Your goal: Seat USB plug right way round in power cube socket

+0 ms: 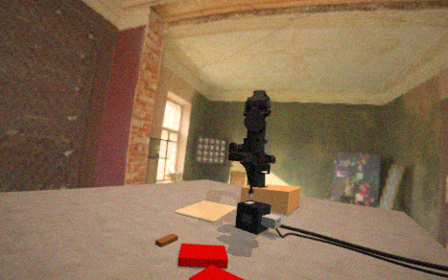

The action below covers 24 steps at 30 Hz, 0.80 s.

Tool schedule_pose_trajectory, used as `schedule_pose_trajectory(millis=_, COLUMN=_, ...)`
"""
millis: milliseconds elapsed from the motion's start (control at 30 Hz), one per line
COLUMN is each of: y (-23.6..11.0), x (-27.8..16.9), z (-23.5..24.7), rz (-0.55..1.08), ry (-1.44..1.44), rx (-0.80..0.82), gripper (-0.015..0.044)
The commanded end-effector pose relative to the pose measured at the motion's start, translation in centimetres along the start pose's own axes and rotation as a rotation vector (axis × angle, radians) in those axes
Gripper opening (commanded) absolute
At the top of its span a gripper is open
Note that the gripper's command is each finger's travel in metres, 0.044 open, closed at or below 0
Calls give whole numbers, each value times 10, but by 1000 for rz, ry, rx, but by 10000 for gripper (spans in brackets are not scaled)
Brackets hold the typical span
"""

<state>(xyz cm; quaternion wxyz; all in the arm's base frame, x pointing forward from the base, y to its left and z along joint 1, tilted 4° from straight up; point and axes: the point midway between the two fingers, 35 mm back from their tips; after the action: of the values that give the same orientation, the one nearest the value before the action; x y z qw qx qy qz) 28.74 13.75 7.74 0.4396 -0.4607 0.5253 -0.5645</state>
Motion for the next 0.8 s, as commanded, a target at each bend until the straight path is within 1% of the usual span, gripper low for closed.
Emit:
schedule_pose_trajectory(millis=0, y=1, x=0, z=0, rz=1, ry=-5, rx=1, gripper=0)
schedule_pose_trajectory(millis=767, y=4, x=1, z=0, rz=0, ry=-17, rx=1, gripper=0)
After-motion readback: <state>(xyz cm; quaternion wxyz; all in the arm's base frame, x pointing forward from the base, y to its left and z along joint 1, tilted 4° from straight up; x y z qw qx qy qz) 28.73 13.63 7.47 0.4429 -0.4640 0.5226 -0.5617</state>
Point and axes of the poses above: the point midway between the two fingers, 35 mm back from their tips, its own y axis out along the fingers, its own z axis across the jaws, x = y × z, and after that the axes turned 9 degrees about y, right-handed
